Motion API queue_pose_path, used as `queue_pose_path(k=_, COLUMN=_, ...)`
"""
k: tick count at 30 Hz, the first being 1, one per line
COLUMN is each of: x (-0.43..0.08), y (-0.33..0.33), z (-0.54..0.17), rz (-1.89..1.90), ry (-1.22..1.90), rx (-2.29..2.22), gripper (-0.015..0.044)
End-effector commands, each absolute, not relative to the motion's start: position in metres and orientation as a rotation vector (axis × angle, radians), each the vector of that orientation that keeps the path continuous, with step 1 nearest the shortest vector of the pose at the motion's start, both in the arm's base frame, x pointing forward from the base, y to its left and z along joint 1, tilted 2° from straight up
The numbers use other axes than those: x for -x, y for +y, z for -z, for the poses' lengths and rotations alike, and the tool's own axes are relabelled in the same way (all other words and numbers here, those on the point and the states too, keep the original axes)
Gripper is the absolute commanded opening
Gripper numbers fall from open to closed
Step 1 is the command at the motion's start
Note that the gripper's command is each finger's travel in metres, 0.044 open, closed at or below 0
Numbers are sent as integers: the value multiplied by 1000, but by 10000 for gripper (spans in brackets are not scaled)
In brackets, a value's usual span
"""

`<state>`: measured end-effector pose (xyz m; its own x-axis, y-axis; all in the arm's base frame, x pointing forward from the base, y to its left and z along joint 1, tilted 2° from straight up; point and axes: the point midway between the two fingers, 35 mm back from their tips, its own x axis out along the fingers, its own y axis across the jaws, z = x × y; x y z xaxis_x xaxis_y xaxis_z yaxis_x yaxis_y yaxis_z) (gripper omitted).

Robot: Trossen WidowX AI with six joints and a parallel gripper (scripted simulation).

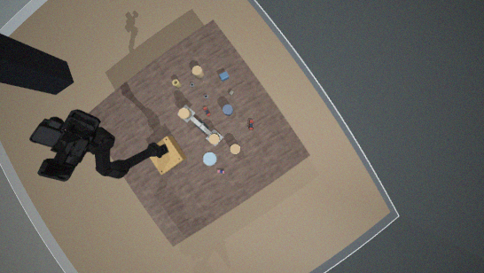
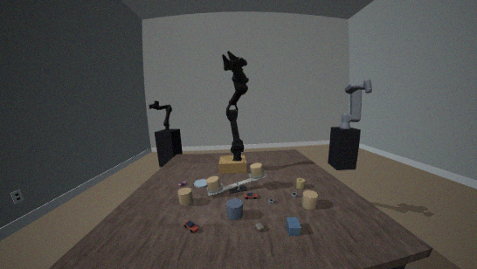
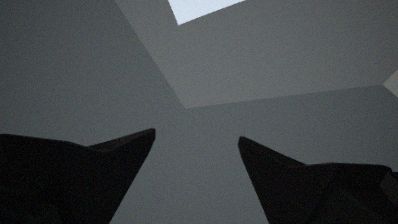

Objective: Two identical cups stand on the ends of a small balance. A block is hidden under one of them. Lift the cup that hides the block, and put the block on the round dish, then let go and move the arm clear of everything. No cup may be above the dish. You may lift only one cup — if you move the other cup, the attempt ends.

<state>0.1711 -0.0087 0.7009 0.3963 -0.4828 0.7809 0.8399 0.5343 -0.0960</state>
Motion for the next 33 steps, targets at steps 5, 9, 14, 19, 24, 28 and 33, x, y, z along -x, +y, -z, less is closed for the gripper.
queue_pose_path(k=5, x=-182, y=-2, z=-697, rz=853, ry=-767, rx=608, gripper=440)
queue_pose_path(k=9, x=-196, y=4, z=-690, rz=805, ry=-752, rx=692, gripper=440)
queue_pose_path(k=14, x=-215, y=11, z=-677, rz=736, ry=-720, rx=787, gripper=440)
queue_pose_path(k=19, x=-233, y=15, z=-661, rz=660, ry=-677, rx=870, gripper=440)
queue_pose_path(k=24, x=-252, y=18, z=-640, rz=578, ry=-621, rx=941, gripper=440)
queue_pose_path(k=28, x=-266, y=19, z=-621, rz=509, ry=-568, rx=986, gripper=440)
queue_pose_path(k=33, x=-282, y=18, z=-593, rz=420, ry=-491, rx=1029, gripper=440)
